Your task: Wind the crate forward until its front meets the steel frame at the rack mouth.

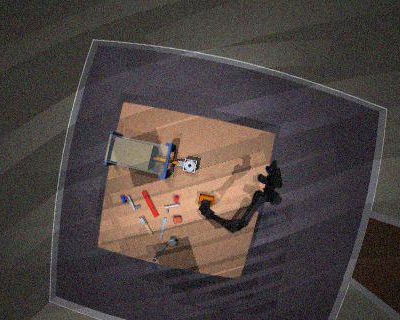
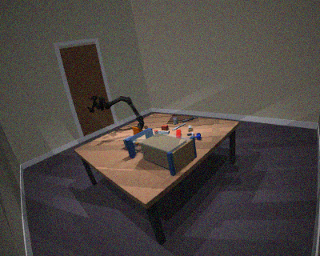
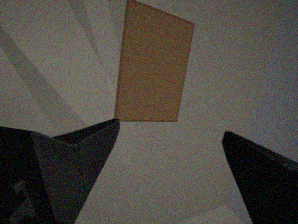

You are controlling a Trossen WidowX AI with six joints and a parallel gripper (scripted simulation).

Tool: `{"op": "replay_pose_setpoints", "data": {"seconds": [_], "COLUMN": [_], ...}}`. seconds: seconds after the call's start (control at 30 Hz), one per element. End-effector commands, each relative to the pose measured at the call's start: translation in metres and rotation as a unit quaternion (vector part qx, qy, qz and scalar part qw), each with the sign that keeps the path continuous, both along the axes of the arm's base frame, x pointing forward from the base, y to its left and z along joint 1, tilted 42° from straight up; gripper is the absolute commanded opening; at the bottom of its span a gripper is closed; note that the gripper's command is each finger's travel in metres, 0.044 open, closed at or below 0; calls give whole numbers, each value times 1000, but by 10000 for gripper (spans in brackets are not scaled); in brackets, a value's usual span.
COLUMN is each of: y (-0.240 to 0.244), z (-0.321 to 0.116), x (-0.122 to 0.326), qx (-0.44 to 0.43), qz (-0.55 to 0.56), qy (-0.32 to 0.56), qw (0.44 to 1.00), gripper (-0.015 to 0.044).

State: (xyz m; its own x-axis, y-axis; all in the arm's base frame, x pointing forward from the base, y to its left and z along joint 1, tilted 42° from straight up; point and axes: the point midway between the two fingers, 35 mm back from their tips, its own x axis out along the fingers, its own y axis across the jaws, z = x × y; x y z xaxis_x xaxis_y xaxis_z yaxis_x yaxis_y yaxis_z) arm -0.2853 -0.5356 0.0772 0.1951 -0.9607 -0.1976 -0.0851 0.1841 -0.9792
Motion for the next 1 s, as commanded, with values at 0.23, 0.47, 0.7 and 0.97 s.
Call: {"op": "replay_pose_setpoints", "data": {"seconds": [0.23,0.47,0.7,0.97], "y": [-22,-28,-6,43], "z": [5,3,-1,-4], "x": [91,213,324,429], "qx": [83,229,383,538], "qz": [33,50,25,-54], "qy": [-157,-352,-488,-570], "qw": [984,906,784,619], "gripper": [440,440,440,440]}}
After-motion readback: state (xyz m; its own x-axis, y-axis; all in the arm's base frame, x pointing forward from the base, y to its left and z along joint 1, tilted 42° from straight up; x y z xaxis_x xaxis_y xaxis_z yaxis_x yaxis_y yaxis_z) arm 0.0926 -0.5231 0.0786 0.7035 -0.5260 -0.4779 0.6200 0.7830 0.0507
